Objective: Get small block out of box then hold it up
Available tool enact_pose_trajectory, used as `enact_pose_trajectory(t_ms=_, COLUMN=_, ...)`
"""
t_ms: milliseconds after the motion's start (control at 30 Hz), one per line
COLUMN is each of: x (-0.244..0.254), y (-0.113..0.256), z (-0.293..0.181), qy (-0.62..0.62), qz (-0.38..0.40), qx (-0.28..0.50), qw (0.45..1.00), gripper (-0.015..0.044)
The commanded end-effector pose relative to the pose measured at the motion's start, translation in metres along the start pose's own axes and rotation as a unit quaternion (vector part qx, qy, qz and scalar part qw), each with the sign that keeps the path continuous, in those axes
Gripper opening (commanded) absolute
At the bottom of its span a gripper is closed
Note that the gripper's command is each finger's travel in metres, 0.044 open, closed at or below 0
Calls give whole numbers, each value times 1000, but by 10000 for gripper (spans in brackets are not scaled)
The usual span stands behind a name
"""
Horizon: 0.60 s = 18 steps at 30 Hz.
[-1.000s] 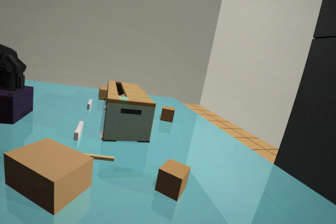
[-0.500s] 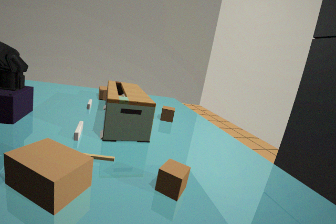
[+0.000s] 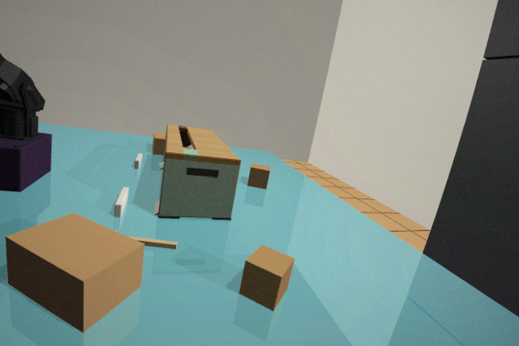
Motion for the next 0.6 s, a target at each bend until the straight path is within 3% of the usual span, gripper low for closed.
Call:
enact_pose_trajectory(t_ms=0, x=28, y=21, z=40, qy=-54, qz=62, qx=-29, qw=996, gripper=400)
enact_pose_trajectory(t_ms=567, x=108, y=111, z=143, qy=-192, qz=255, qx=-66, qw=945, gripper=400)
Point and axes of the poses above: the point midway between the two fingers, 35 mm back from their tips, its own y axis back along the fingers, its own x axis across the jaws, z = x × y, the point moved 3 cm from there along y, back along the fingers
